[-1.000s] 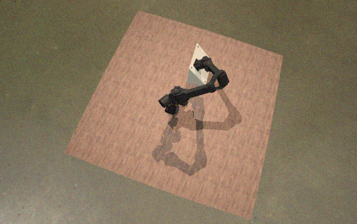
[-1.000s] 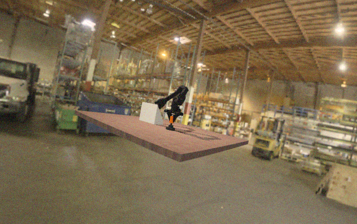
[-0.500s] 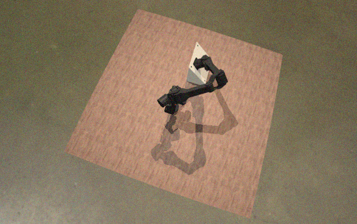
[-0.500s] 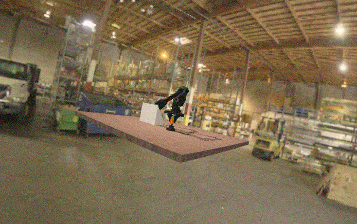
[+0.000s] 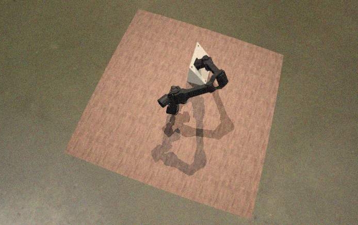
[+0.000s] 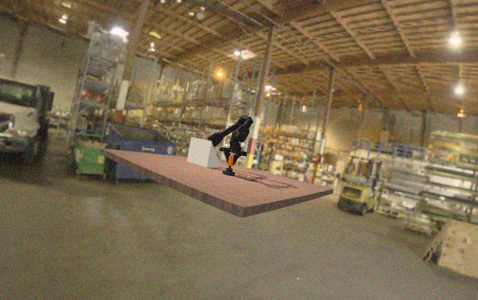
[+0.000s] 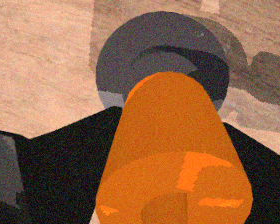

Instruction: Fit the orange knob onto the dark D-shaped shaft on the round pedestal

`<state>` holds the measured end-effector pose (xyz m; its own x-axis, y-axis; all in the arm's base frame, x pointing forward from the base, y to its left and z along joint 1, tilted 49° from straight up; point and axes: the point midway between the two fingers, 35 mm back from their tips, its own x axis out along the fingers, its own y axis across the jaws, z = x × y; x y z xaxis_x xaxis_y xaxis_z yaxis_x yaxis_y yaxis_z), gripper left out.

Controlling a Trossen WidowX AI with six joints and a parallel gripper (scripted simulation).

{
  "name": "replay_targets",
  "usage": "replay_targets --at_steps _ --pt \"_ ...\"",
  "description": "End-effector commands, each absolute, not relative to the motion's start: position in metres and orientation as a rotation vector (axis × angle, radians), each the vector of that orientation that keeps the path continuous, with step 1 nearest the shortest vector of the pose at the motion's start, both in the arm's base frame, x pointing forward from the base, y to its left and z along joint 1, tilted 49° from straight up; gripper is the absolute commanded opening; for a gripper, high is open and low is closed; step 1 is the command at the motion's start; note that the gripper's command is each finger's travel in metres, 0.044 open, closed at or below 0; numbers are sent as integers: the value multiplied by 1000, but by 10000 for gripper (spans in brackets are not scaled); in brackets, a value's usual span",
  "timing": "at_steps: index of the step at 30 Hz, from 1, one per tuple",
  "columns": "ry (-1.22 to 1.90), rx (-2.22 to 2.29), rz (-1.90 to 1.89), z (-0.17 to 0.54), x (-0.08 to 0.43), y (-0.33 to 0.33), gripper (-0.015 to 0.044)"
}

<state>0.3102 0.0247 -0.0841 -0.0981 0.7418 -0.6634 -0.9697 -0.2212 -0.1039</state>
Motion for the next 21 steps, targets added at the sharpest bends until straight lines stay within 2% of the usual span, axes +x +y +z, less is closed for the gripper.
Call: replay_targets --at_steps 1,21 --pt "346 -793 1696 -82 309 26 0" --pt "346 -793 1696 -79 306 28 0"
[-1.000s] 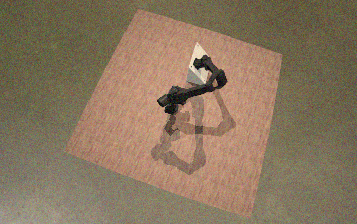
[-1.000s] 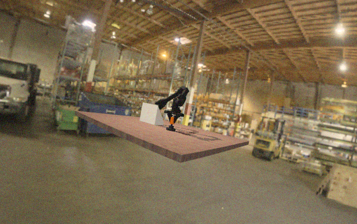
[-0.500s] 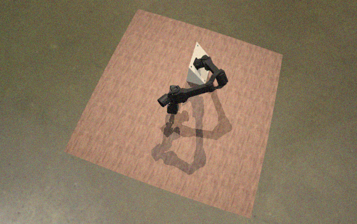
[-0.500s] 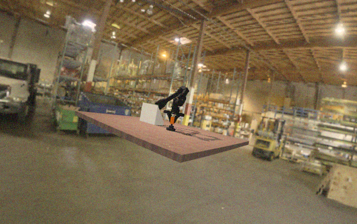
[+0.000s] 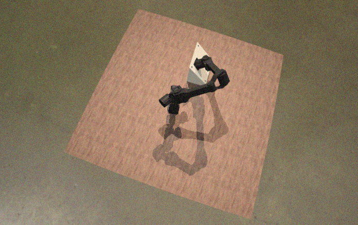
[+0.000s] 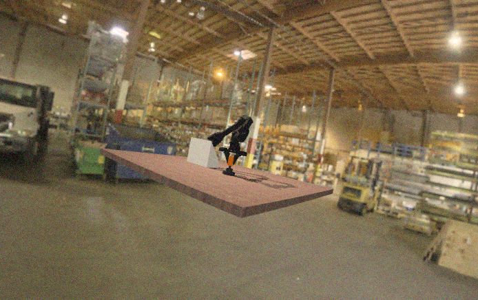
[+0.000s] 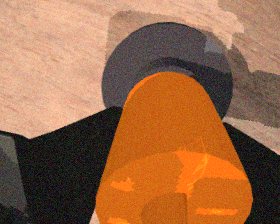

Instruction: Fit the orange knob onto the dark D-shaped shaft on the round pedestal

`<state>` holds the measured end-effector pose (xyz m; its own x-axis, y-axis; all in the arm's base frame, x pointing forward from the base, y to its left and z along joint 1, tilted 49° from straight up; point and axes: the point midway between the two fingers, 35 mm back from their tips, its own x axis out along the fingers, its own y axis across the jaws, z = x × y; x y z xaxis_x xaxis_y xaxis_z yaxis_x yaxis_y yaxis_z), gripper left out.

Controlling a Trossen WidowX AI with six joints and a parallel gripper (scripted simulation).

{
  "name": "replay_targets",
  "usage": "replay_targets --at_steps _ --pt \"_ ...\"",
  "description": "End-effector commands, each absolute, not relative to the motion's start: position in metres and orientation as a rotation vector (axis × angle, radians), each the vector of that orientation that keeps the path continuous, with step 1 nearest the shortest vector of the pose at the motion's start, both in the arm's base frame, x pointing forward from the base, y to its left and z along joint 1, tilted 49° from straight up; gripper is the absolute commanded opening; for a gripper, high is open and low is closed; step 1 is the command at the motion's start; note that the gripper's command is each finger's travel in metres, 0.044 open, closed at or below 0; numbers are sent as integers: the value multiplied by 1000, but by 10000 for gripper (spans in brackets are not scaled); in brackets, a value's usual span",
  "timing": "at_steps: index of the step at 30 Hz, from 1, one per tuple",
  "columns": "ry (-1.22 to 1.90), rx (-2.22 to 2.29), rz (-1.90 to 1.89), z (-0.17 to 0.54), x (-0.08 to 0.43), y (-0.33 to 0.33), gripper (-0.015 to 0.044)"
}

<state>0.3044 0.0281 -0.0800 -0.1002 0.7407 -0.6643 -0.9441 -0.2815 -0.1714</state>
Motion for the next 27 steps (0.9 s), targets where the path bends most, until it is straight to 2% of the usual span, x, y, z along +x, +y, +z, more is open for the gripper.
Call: replay_targets --at_steps 1,27 --pt "346 -793 1696 -80 306 28 0" --pt "346 -793 1696 -84 307 29 0"
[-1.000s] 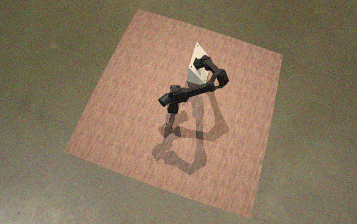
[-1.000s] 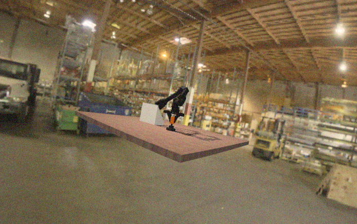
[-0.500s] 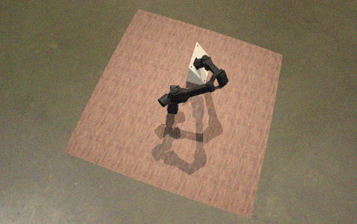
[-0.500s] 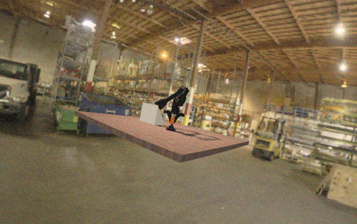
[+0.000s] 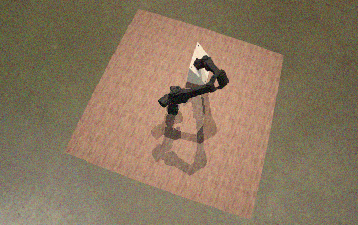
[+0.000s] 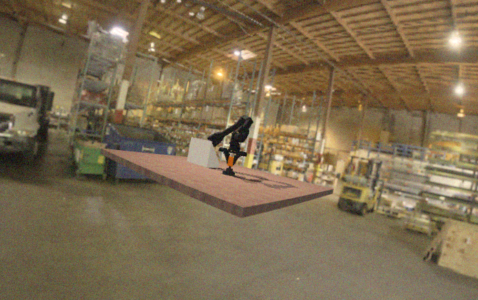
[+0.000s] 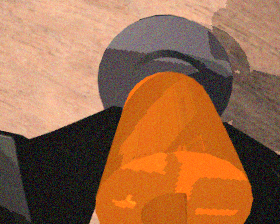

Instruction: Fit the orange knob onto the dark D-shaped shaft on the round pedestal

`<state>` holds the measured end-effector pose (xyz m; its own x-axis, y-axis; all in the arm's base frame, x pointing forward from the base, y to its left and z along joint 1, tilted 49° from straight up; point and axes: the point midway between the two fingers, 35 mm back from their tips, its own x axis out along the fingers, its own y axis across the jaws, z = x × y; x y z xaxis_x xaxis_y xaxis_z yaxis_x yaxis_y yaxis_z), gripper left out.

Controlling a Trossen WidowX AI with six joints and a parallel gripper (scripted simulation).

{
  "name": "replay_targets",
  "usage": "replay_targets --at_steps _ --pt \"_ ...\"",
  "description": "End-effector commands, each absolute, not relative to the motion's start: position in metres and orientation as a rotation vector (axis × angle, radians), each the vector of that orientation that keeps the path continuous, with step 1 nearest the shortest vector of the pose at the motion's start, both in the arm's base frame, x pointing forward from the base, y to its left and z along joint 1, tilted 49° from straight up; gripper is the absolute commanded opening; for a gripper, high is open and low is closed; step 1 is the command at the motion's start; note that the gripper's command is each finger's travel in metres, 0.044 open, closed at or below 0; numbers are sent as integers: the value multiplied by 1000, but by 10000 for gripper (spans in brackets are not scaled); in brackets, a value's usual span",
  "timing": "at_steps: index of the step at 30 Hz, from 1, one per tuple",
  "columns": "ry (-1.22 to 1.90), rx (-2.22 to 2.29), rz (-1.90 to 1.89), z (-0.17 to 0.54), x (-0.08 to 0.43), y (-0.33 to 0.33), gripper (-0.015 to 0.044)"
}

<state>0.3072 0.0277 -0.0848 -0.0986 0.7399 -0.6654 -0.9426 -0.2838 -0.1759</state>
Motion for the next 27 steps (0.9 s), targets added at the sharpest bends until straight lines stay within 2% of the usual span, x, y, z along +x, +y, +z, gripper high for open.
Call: replay_targets --at_steps 1,8,15,27 --pt "346 -793 1696 -84 307 29 0" --pt "339 -799 1699 -80 306 27 0" --pt "169 -945 1751 -79 307 27 0" --pt "169 -946 1751 -83 307 27 0"
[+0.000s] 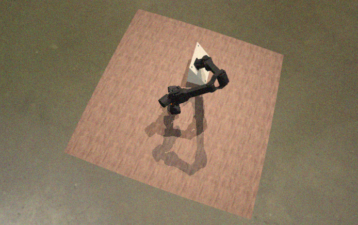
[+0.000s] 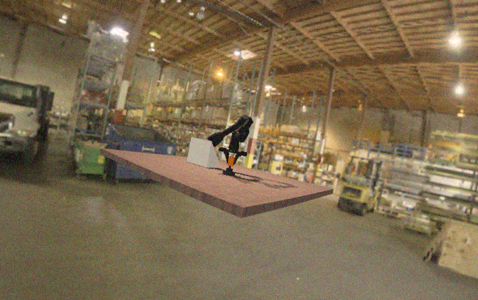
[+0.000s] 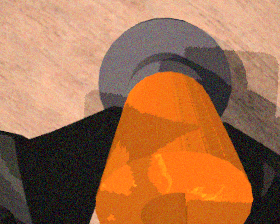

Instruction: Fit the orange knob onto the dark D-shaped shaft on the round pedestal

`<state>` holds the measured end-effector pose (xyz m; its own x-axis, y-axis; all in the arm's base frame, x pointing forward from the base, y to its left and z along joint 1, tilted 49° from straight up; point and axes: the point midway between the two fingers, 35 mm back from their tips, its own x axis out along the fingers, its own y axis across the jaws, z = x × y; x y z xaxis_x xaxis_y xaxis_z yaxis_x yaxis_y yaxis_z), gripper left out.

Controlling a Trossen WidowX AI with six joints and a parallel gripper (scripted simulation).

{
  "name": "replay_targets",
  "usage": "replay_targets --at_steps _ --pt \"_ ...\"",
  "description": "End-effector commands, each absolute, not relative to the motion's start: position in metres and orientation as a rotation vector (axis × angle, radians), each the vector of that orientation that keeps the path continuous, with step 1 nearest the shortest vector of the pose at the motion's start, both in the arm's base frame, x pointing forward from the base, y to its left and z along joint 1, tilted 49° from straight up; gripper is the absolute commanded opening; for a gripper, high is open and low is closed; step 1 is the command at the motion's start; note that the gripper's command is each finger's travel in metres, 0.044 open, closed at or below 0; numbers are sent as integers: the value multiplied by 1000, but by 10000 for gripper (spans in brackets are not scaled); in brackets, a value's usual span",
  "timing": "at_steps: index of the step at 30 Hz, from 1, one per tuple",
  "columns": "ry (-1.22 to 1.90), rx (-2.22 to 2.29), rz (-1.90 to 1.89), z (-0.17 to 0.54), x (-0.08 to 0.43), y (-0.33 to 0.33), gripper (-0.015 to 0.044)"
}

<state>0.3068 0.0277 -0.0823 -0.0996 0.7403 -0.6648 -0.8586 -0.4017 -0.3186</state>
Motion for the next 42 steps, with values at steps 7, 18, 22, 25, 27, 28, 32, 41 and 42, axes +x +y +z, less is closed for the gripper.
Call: replay_targets --at_steps 7,18,22,25,27,28,32,41,42 --pt "169 -945 1751 -84 305 29 0" --pt "170 -945 1751 -82 306 28 0" --pt "170 -946 1751 -80 306 26 0" --pt "122 -985 1764 -80 306 26 0" --pt "60 -1036 1778 -80 307 26 0" --pt "22 -1067 1786 -81 308 26 0" --pt "-15 -1096 1793 -83 310 27 0" --pt "-15 -1096 1794 -83 309 26 0" --pt "-15 -1096 1794 -83 309 26 0"
